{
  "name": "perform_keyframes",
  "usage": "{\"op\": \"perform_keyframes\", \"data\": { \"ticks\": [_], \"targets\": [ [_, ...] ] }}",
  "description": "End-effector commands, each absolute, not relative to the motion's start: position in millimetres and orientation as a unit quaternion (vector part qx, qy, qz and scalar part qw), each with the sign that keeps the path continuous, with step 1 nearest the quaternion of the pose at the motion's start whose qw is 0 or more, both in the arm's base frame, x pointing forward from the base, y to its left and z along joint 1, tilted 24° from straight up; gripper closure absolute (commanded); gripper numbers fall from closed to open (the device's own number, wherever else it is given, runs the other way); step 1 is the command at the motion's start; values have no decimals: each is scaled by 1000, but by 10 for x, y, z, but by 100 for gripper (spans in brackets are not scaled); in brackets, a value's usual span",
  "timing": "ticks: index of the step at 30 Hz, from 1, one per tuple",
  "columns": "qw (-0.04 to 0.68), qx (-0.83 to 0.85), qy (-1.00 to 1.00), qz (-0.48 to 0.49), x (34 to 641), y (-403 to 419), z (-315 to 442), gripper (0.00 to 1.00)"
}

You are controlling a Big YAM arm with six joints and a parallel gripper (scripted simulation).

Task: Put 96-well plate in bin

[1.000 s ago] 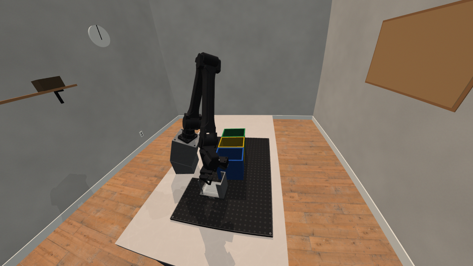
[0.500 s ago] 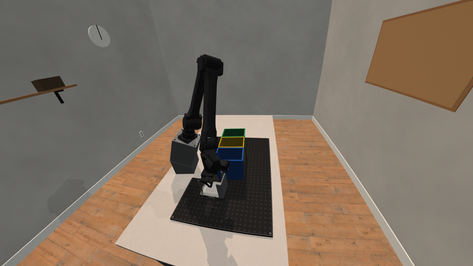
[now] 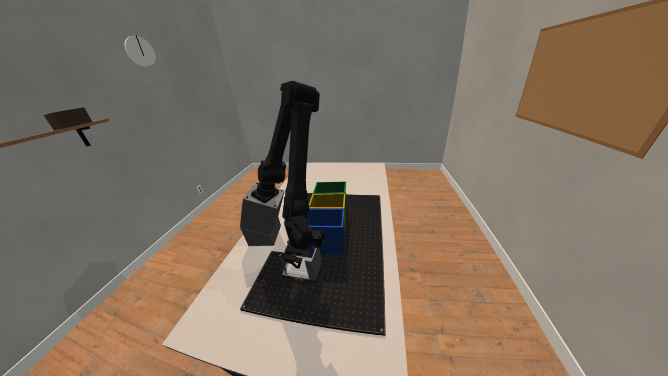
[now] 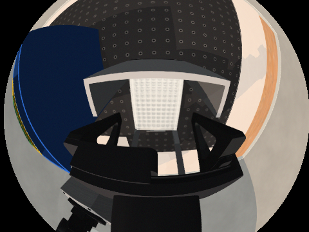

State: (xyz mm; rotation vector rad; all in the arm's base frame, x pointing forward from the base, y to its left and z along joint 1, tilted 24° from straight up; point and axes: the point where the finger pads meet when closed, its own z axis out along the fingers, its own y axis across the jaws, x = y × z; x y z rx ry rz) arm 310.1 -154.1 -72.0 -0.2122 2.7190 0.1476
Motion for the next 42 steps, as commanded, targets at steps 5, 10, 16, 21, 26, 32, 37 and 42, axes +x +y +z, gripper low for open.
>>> {"op": "perform_keyframes", "data": {
  "ticks": [5,10,16,21,26,32,37,42],
  "targets": [
    [204,-72,975,52,3226,-1539,-857,0],
    [204,-72,975,52,3240,-1528,-906,0],
    [203,-72,975,53,3270,-1507,-1002,0],
    [203,-72,975,54,3294,-1489,-1083,0],
    [203,-69,975,54,3301,-1495,-1131,0],
    [202,-72,975,54,3338,-1458,-1226,0],
    [201,-67,976,54,3326,-1476,-1270,0],
    [195,-65,977,59,3296,-1457,-1279,0]
  ]
}}
